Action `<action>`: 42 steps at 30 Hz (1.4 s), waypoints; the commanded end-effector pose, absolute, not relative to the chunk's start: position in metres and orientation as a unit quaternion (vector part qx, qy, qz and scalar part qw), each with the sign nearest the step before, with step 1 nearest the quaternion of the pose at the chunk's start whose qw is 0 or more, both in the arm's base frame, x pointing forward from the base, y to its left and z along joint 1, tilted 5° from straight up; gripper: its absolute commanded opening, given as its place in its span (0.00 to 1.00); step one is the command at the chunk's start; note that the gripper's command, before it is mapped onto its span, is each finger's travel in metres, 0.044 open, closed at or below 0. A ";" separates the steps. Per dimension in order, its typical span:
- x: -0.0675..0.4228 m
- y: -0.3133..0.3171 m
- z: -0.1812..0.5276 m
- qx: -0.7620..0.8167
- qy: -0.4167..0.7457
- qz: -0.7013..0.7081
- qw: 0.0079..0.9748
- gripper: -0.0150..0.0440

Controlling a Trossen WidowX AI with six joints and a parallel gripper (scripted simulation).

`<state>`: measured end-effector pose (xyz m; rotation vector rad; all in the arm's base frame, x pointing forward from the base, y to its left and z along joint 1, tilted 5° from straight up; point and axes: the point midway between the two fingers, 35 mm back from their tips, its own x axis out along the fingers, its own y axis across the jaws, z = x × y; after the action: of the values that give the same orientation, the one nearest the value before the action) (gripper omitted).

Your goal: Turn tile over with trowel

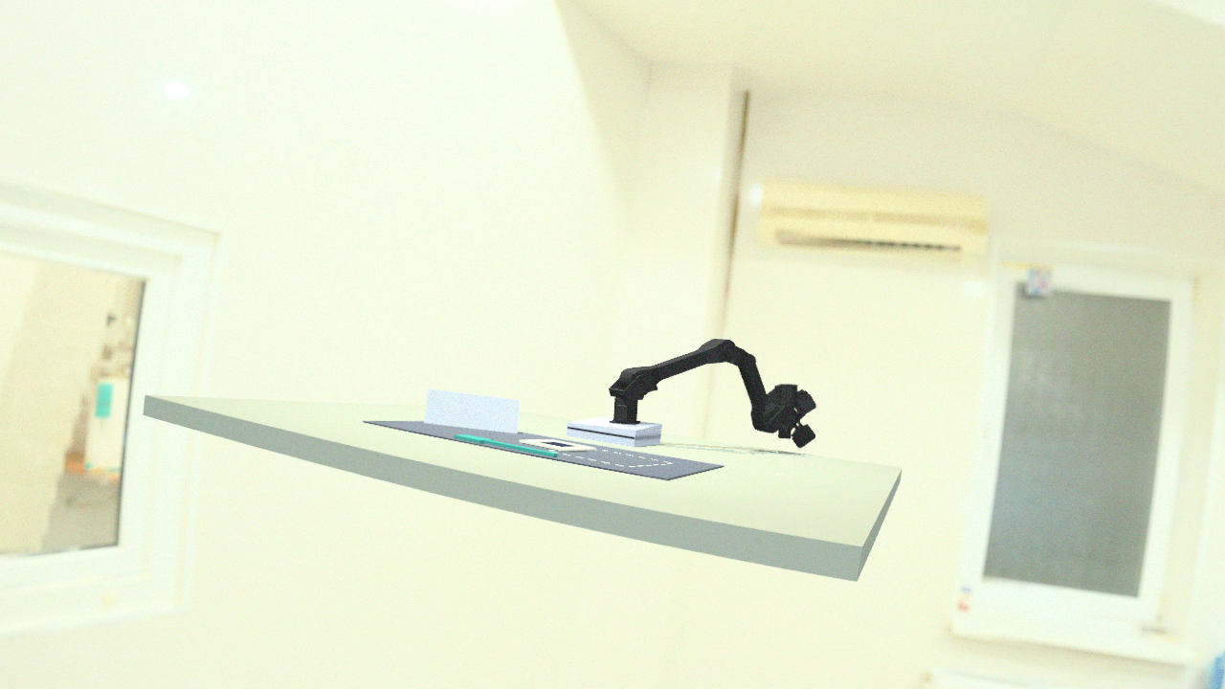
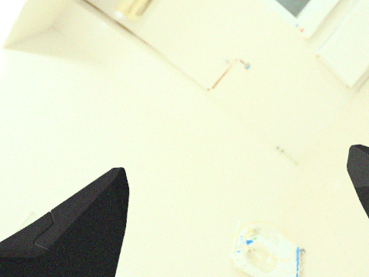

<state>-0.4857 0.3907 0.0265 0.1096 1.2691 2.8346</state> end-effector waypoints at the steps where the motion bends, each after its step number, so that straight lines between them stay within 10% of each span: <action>1: -0.484 0.393 0.027 0.036 0.408 0.912 0.020 0.89; 12: -0.369 0.512 0.039 0.050 0.368 0.910 0.184 0.42; 42: 0.099 0.595 0.055 -0.007 0.316 0.728 0.609 0.42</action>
<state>0.0430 0.6086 0.0508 0.0124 0.7504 1.7854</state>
